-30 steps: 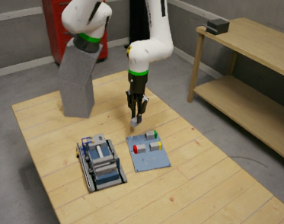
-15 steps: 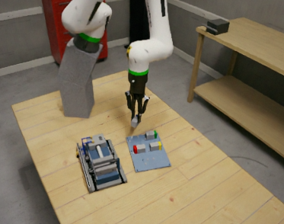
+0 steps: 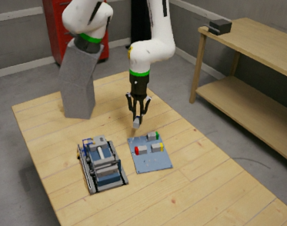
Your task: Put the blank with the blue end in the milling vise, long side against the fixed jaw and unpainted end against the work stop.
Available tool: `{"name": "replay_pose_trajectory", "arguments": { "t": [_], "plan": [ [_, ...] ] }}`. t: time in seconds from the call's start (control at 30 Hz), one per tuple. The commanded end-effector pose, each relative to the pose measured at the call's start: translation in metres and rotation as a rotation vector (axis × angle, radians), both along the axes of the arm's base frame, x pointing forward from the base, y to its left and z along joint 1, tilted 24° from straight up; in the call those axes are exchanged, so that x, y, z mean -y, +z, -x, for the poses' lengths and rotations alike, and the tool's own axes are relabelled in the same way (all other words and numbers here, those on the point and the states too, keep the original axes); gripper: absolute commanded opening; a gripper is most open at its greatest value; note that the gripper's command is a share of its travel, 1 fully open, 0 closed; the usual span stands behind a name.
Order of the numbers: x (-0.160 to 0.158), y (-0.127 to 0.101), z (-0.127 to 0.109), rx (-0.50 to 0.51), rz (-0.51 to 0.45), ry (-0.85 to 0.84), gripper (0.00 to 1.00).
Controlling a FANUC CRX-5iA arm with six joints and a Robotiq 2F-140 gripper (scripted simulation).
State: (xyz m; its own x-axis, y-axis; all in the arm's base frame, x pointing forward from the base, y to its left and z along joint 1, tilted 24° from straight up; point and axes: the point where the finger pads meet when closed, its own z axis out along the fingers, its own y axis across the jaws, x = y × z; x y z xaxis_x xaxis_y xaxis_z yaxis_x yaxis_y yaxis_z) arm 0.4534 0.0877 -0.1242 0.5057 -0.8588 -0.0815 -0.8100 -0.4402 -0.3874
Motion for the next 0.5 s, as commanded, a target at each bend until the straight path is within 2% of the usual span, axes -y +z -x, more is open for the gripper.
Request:
{"name": "replay_pose_trajectory", "arguments": {
  "t": [0.0,0.47],
  "plan": [
    [0.0002,0.0004,-0.0004,0.008,0.002,0.024,0.10],
    [0.0002,0.0003,-0.0004,0.035,0.029,0.120,0.10]
  ]
}}
